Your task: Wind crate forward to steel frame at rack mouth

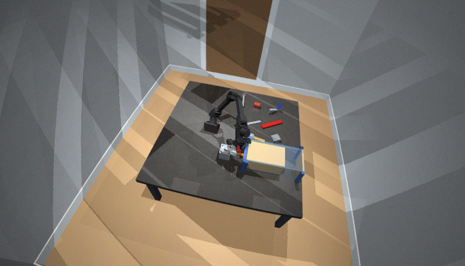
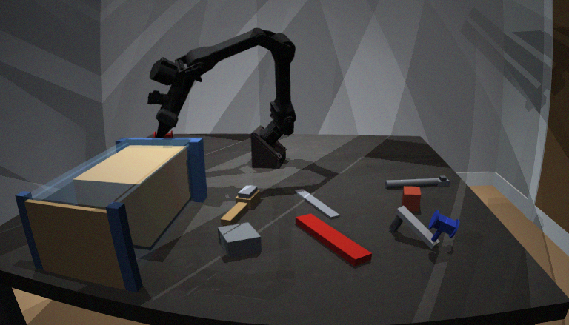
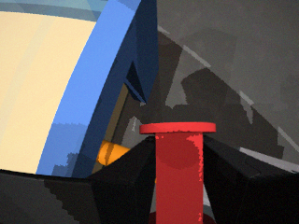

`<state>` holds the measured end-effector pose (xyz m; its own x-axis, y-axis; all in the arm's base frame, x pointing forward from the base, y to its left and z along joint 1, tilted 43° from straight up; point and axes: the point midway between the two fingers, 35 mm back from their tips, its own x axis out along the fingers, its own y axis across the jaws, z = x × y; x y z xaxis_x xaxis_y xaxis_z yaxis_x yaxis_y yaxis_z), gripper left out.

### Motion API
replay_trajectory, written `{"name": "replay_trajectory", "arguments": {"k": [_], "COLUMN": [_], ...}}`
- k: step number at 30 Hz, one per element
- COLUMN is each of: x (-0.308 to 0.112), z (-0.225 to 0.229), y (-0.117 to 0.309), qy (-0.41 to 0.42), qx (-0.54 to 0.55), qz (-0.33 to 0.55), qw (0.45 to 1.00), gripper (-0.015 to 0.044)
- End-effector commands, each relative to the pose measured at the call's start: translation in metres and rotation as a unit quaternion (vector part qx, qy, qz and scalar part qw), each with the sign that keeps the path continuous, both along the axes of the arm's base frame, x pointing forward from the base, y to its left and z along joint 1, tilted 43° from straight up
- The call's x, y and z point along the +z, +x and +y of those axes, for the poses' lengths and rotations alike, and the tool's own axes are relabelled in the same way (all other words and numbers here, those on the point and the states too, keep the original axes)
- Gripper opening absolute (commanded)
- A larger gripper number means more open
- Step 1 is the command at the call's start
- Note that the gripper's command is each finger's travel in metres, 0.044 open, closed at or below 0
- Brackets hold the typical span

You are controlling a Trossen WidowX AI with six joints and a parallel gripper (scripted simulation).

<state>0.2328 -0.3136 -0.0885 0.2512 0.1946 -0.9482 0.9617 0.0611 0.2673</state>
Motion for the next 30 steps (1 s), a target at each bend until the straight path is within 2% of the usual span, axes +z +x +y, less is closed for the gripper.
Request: {"name": "replay_trajectory", "arguments": {"k": [1,30], "x": [0.002,0.022], "z": [0.022,0.047], "y": [0.005,0.001], "qy": [0.028,0.029], "qx": [0.005,0.005], "qz": [-0.002,-0.002], "qw": [1.0,1.0], "gripper": [0.0,0.0]}}
